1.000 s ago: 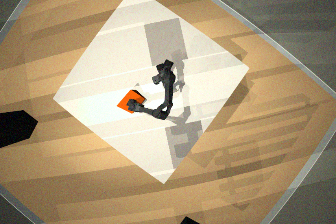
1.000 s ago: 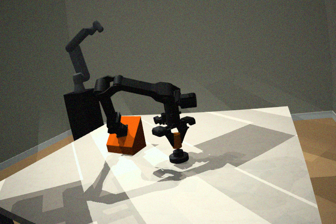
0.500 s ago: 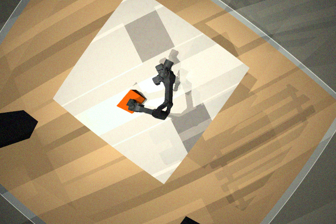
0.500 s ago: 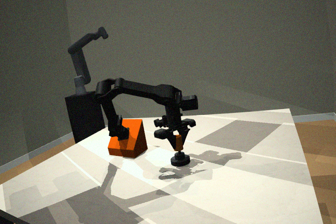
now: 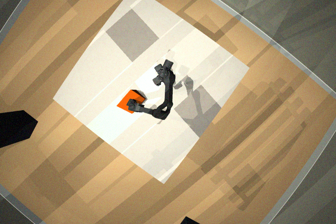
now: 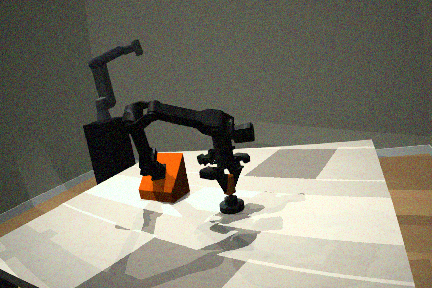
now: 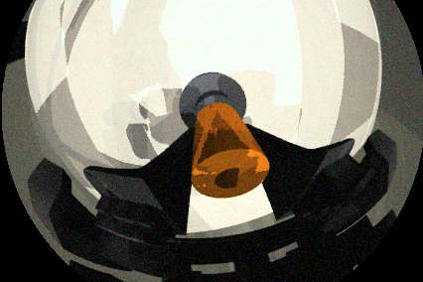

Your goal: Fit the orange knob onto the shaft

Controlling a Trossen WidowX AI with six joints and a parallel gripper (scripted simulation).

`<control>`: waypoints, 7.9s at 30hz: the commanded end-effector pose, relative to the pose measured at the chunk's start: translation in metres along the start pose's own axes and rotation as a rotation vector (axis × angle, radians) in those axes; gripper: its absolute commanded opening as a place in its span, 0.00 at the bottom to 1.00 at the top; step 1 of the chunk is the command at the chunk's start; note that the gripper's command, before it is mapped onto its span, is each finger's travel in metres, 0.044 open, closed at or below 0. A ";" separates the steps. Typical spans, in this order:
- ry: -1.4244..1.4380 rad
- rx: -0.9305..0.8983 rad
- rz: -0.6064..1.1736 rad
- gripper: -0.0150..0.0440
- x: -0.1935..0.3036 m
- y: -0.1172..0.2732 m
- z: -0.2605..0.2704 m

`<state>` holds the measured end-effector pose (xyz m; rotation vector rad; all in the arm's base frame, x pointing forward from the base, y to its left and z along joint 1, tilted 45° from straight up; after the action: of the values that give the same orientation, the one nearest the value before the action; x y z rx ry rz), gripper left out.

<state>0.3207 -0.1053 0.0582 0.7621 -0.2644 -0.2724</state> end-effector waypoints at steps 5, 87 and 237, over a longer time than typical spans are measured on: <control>0.004 -0.002 0.003 0.25 0.001 -0.001 0.001; 0.423 -0.003 0.002 0.25 0.000 0.000 -0.001; -2.929 0.003 0.004 0.25 -0.004 0.002 0.002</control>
<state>0.3190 -0.1047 0.0586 -0.2978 -2.9436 -1.2233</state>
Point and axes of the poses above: the point midway between the two fingers, 35 mm back from their tips, its own y axis back along the fingers, its own z axis across the jaws, x = y × z, the point moved 1 cm from there along y, back along the fingers, and after that the axes turned 7 degrees about y, right-handed, at the moved point
